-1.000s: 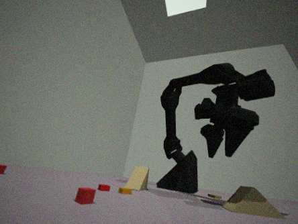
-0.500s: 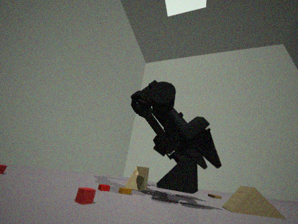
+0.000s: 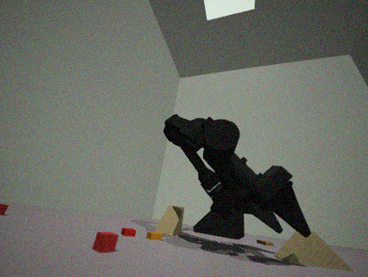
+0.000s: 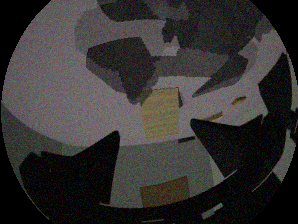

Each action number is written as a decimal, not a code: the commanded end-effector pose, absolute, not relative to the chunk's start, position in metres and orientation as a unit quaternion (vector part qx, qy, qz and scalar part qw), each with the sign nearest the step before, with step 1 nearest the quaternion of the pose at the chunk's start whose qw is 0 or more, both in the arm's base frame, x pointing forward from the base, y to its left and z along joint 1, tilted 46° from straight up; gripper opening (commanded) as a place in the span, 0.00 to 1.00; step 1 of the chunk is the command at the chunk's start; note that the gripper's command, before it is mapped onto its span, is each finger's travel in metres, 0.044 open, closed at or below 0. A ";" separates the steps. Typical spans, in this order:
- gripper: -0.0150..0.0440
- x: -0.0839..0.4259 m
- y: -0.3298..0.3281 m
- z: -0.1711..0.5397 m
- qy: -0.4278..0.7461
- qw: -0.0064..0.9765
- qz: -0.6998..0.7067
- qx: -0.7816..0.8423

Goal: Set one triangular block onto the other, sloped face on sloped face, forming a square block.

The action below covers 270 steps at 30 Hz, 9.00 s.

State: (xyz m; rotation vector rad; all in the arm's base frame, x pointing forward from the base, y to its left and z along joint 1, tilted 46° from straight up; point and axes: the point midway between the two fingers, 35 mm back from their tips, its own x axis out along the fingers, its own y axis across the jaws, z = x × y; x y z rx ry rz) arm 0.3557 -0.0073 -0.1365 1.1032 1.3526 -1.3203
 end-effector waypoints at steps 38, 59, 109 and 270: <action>0.25 0.344 0.004 -0.163 0.554 0.454 -0.539 0.444; 0.25 0.353 0.064 -0.103 0.554 0.453 -0.538 0.445; 0.25 0.347 0.067 -0.114 0.778 0.613 -0.123 -0.057; 0.25 0.343 -0.075 0.124 0.304 -0.237 0.686 -0.617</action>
